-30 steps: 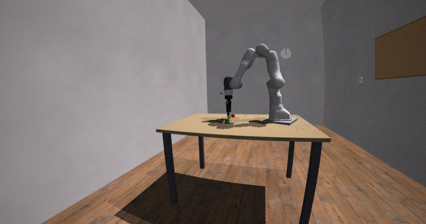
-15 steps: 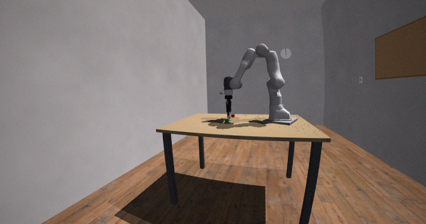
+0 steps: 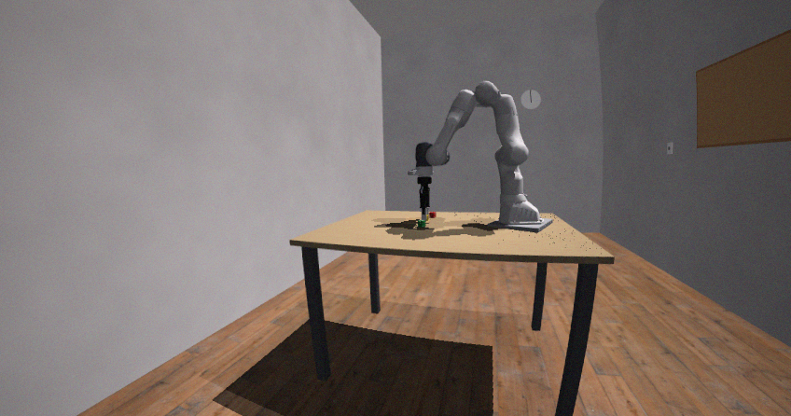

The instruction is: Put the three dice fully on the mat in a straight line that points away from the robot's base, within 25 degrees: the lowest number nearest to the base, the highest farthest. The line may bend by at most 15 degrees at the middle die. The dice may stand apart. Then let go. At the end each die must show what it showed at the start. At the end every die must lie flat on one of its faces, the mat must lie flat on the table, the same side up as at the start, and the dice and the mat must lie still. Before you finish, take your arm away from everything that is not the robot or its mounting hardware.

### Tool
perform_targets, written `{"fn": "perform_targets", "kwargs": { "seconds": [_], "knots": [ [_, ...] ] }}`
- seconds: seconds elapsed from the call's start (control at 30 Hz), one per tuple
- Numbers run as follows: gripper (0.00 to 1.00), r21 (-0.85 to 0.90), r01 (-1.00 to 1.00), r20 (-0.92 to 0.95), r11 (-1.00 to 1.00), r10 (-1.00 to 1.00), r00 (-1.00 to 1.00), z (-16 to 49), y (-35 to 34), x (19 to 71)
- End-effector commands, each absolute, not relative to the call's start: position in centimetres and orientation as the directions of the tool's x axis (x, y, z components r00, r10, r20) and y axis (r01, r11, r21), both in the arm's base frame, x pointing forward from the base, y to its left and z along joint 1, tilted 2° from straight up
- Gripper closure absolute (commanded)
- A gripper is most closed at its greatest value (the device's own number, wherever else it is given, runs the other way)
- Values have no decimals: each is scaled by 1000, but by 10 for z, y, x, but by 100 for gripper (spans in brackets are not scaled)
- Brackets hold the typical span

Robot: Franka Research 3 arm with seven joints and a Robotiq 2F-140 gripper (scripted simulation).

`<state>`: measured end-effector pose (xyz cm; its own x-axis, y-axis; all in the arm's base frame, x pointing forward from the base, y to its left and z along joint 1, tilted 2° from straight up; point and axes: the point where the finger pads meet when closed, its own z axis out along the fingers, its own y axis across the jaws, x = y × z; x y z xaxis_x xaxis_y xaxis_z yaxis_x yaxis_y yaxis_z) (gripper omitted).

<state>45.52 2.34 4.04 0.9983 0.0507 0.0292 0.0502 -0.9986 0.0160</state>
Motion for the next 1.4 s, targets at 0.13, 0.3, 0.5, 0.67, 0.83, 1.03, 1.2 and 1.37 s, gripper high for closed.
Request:
{"fn": "perform_targets", "kwargs": {
  "seconds": [0.13,0.3,0.5,0.67,0.83,1.03,1.2,1.37],
  "knots": [
    [72,15,51,31,-999,52,998,40,24,456],
    [72,14,51,31,-999,52,998,45,24,456],
    [72,14,51,31,-999,52,998,62,24,456],
    [72,14,51,31,-999,52,998,82,25,455],
    [72,14,51,31,-999,52,998,109,25,454],
    [72,14,51,31,-999,52,998,128,25,454],
    [72,14,51,31,-999,52,998,130,25,453],
    [0,14,51,31,-999,52,998,130,25,453]
  ]
}}
